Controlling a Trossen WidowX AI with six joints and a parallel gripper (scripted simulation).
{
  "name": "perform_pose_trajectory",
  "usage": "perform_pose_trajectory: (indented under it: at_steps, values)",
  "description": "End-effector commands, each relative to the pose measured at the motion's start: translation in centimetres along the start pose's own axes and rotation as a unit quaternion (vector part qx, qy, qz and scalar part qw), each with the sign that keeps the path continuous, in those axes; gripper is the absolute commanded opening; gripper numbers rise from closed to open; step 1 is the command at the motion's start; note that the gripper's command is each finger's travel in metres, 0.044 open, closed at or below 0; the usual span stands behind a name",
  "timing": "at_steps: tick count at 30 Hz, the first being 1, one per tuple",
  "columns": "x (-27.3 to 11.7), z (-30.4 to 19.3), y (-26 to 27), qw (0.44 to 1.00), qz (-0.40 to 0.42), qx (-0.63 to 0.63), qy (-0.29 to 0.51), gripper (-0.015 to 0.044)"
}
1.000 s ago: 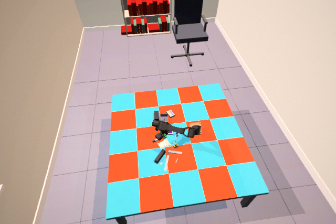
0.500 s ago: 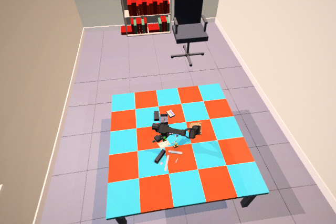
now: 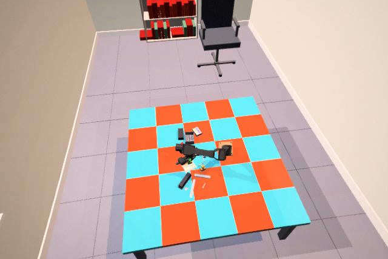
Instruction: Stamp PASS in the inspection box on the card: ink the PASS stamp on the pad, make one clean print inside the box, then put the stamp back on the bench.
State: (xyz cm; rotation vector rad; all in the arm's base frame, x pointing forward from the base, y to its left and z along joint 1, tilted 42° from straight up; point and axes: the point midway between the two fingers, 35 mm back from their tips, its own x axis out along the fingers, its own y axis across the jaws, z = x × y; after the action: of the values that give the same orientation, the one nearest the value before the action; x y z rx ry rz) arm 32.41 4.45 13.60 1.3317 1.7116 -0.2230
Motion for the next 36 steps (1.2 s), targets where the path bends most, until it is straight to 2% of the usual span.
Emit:
perform_pose_trajectory:
  at_steps: [1,36]
  values:
    - [0.3,0.0,0.1,1.000,0.002,0.000,0.000,0.0000]
    - [2.6,0.0,0.2,1.000,0.002,0.001,-0.002,0.0000]
